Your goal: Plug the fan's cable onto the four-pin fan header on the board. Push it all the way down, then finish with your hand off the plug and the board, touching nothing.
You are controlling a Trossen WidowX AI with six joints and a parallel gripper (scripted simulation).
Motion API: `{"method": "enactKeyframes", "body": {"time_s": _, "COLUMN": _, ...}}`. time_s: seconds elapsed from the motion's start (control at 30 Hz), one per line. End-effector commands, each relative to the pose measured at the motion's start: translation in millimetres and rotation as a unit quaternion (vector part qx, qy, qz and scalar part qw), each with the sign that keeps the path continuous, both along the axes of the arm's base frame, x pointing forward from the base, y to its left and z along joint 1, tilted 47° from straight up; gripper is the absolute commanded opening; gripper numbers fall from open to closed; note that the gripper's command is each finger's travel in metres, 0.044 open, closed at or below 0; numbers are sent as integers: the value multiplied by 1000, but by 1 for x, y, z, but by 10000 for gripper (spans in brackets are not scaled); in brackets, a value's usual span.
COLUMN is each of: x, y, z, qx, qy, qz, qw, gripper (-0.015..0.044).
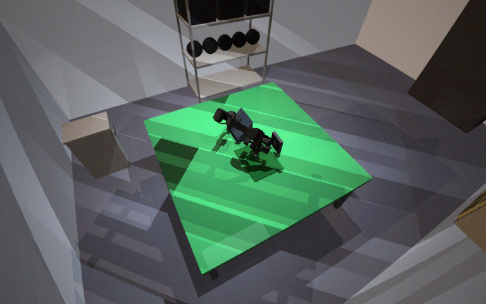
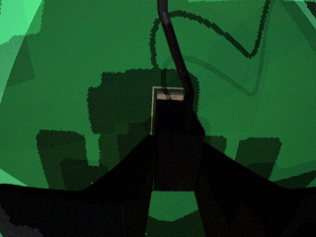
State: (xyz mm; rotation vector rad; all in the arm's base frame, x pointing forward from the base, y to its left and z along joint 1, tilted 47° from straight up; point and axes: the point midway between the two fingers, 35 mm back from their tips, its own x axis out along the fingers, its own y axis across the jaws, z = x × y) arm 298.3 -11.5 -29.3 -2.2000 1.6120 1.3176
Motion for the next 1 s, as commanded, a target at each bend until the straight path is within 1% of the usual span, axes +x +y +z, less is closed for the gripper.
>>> {"method": "enactKeyframes", "body": {"time_s": 0.0, "x": -1, "y": -2, "z": -3, "qx": -3, "qy": 2, "qz": 2, "qw": 1000, "gripper": 0}}
{"method": "enactKeyframes", "body": {"time_s": 0.53, "x": 0, "y": -9, "z": -9, "qx": -3, "qy": 2, "qz": 2, "qw": 1000, "gripper": 0}}
{"method": "enactKeyframes", "body": {"time_s": 0.87, "x": 0, "y": -7, "z": -6, "qx": -1, "qy": 0, "qz": 1, "qw": 1000, "gripper": 260}}
{"method": "enactKeyframes", "body": {"time_s": 0.97, "x": 0, "y": -4, "z": -4, "qx": -1, "qy": 1, "qz": 1, "qw": 1000, "gripper": 260}}
